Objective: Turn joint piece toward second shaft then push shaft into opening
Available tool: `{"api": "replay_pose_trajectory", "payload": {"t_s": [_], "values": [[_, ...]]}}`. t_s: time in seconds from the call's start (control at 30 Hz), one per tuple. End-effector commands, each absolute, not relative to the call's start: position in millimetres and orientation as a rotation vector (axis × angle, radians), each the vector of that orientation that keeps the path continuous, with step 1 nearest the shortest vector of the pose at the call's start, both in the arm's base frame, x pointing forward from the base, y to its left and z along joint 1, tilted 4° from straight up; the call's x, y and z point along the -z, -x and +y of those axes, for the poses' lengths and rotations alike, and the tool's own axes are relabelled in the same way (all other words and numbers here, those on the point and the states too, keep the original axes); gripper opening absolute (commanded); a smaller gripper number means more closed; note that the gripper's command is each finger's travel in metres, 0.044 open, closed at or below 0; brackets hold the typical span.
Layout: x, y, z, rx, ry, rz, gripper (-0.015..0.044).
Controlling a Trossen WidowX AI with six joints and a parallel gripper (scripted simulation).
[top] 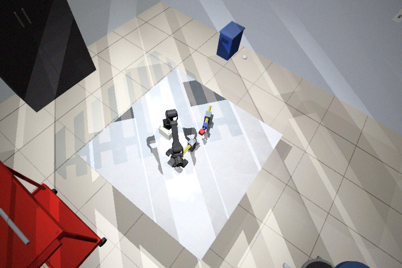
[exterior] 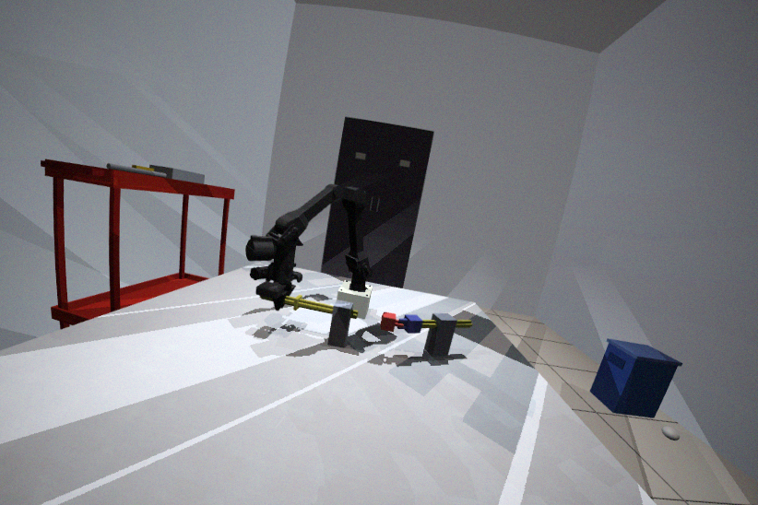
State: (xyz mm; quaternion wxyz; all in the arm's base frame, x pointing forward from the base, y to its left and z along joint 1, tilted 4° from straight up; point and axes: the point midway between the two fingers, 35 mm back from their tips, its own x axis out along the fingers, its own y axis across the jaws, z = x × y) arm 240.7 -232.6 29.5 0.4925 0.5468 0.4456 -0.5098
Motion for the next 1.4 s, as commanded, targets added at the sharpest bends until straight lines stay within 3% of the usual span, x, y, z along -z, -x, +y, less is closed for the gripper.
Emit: {"api": "replay_pose_trajectory", "payload": {"t_s": [0.0, 1.37], "values": [[-29, -241, -232, 1.237, -1.327, 1.081, 0.0000], [-28, -249, -170, 1.230, -1.337, 1.073, 0.0000]]}}
